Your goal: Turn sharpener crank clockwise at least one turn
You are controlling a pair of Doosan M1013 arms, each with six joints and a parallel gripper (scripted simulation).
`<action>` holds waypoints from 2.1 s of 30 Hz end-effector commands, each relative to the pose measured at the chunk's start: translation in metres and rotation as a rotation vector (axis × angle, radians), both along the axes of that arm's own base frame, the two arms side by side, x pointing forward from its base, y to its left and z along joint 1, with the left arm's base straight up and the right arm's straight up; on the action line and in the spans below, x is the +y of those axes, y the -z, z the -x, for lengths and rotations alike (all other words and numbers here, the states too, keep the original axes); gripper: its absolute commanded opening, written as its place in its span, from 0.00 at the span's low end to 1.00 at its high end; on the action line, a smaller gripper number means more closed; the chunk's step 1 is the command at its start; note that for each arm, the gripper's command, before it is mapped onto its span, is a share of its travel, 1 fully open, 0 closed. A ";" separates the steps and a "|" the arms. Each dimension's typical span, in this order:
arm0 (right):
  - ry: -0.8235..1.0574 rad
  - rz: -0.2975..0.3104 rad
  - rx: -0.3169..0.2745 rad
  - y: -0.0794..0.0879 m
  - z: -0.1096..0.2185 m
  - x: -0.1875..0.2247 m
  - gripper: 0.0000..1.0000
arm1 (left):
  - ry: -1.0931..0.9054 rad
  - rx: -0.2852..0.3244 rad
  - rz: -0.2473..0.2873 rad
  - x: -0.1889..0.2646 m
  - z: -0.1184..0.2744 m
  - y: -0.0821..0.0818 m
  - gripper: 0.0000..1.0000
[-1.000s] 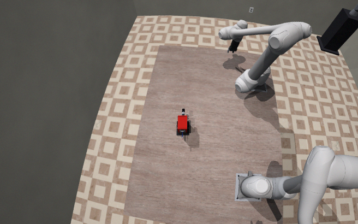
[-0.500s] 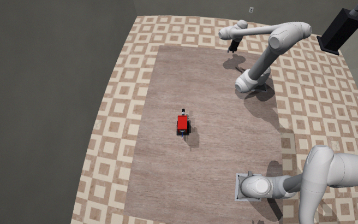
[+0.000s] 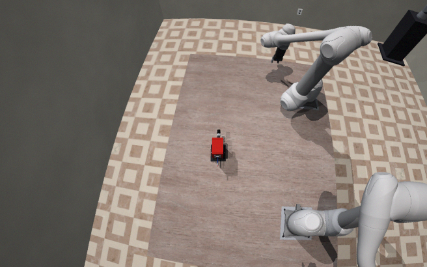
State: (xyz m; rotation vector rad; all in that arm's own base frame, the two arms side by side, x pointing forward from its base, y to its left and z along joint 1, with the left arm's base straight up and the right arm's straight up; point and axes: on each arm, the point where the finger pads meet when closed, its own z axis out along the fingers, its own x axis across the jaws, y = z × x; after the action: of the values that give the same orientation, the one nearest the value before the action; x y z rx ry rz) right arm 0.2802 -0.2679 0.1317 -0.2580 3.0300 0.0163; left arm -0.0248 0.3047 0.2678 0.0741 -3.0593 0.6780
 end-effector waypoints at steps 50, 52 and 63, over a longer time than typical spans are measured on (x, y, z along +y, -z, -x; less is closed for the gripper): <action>-0.738 0.040 0.010 -0.042 -0.172 0.045 1.00 | 0.002 0.005 0.000 -0.003 0.007 -0.001 1.00; -0.794 0.042 0.010 -0.044 -0.185 0.052 1.00 | 0.002 0.005 0.000 -0.003 0.007 -0.001 1.00; -1.170 0.063 0.010 -0.060 -0.268 0.114 1.00 | 0.002 0.005 0.000 -0.003 0.007 -0.001 1.00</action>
State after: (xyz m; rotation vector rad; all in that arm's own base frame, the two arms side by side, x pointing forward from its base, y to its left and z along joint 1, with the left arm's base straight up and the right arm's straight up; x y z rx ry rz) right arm 0.5227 -0.1745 0.1872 -1.7610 2.5152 0.0018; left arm -0.0278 0.3040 0.2677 0.0795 -3.0597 0.6789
